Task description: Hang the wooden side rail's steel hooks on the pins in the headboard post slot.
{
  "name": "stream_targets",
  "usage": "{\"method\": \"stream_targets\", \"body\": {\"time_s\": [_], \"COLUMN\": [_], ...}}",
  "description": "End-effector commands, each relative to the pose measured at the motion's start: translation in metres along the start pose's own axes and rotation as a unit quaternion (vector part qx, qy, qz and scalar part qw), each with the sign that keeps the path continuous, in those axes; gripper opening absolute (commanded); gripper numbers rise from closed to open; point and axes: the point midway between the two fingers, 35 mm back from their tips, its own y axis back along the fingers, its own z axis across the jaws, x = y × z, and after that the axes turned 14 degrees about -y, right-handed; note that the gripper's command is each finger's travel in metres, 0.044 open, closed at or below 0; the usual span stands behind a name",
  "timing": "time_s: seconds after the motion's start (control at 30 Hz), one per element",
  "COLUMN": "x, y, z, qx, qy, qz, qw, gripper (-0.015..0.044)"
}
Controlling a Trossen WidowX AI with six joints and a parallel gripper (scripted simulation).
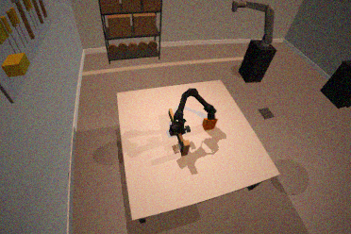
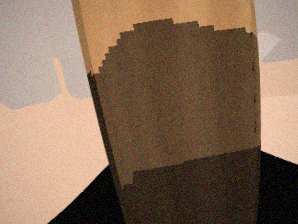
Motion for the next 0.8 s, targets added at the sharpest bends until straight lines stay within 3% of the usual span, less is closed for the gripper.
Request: {"method": "stream_targets", "body": {"time_s": [0.0,0.77], "x": [0.0037,0.0062], "y": [0.0039,0.0034], "z": [-0.0004,-0.0004], "qx": [-0.003,-0.003], "qy": [0.002,0.002], "qz": [0.003,0.003], "qw": [1.0,1.0], "gripper": [0.0,0.0]}}
